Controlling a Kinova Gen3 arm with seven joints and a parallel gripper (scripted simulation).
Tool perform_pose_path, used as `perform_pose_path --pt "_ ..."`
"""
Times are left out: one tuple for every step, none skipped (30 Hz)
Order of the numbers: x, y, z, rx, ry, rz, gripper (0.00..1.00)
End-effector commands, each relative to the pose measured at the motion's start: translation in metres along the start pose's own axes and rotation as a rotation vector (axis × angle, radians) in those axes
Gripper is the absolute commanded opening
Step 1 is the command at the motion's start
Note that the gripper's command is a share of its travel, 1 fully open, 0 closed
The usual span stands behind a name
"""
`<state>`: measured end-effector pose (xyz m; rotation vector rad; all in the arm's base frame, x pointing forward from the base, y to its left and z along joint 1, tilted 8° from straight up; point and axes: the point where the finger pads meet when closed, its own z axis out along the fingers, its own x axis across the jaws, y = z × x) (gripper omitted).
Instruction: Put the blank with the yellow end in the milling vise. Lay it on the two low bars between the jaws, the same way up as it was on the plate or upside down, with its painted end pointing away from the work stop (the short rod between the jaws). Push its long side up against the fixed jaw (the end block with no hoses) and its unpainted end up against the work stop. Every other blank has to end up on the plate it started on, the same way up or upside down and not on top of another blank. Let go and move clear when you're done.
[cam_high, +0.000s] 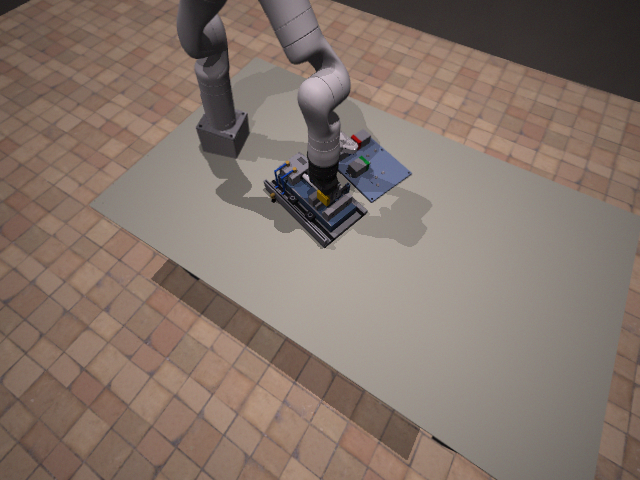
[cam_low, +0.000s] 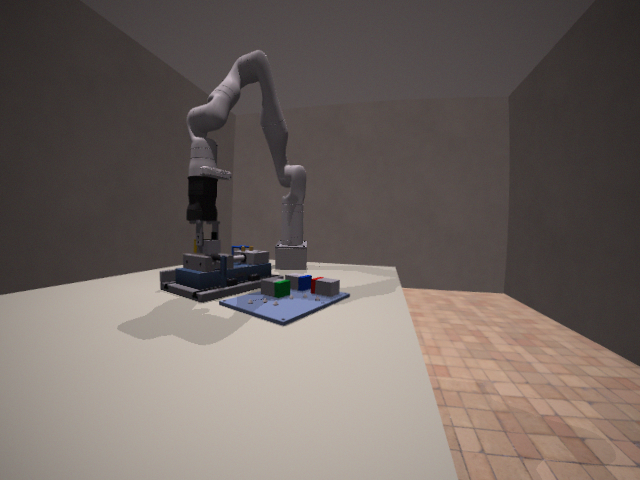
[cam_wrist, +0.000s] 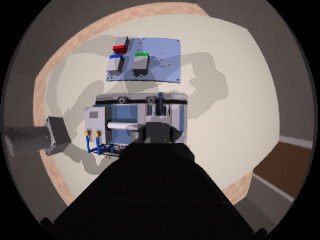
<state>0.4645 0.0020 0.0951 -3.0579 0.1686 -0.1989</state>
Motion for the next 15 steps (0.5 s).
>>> perform_pose_path --pt "0.0008 0.0002 0.0006 -0.001 0.002 0.008 0.00" --pt "0.0006 -0.0001 -0.0006 0.000 0.002 0.000 0.00" --pt "0.0006 0.0000 -0.0005 0.000 0.002 0.001 0.00" --pt "0.0006 0.0000 -0.0004 0.000 0.002 0.002 0.00" --pt "0.0006 0.0000 -0.0003 0.000 0.002 0.002 0.00" --pt "0.0007 0.0000 -0.0002 0.000 0.002 0.003 0.00" --pt "0.0007 0.0000 -0.0001 -0.001 0.002 0.003 0.00" --pt "0.0007 0.0000 0.0000 -0.001 0.002 0.004 0.00" --pt "0.0007 0.0000 0.0001 -0.001 0.002 0.004 0.00" --pt "0.0007 0.0000 0.0002 -0.001 0.002 0.005 0.00" --pt "0.0007 0.0000 0.0003 -0.001 0.002 0.005 0.00" --pt "0.0007 0.0000 0.0004 -0.001 0.002 0.006 0.00" --pt "0.0007 0.0000 0.0005 -0.001 0.002 0.006 0.00" --pt "0.0007 0.0000 0.0006 -0.001 0.002 0.007 0.00" --pt "0.0007 0.0000 0.0007 -0.001 0.002 0.007 0.00"
